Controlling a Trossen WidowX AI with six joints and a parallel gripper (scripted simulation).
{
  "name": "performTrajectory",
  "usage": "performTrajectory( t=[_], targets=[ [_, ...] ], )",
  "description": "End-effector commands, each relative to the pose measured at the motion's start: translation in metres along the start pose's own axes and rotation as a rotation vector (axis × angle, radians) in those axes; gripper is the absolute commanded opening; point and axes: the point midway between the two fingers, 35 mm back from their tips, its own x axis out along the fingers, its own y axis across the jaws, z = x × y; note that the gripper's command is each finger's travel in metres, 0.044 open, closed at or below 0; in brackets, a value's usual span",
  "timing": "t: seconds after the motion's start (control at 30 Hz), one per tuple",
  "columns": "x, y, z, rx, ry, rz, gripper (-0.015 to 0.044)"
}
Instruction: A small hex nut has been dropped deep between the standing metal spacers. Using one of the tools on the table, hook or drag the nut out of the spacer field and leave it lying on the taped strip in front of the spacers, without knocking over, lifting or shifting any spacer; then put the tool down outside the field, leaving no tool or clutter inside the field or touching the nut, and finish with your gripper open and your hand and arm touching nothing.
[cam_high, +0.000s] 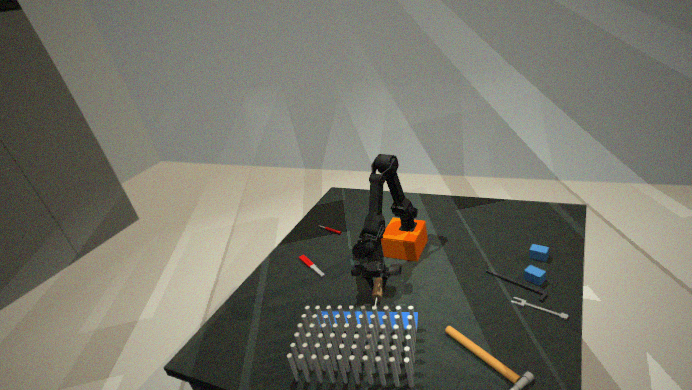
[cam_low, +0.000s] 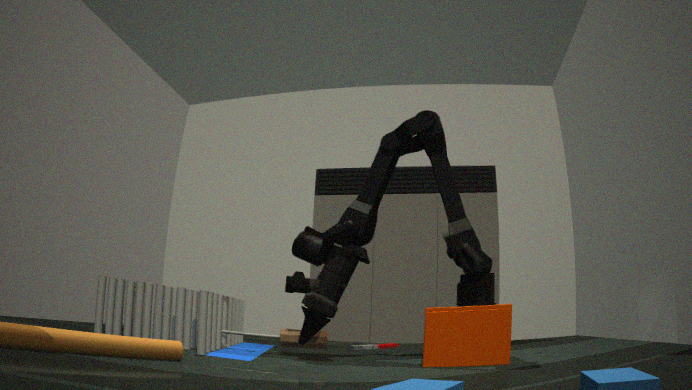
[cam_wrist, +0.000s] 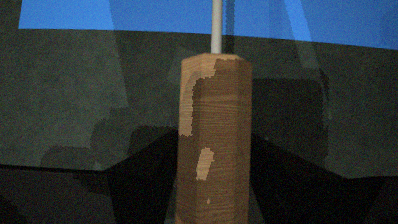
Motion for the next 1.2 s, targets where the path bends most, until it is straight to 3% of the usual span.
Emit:
performTrajectory(
  t=[0.0,1.17],
  targets=[
    [0.000,-0.002,0.008,0.002,-0.012,-0.007,0.0000],
    [0.008,-0.002,0.029,0.002,-0.014,-0.007,0.0000]
  ],
)
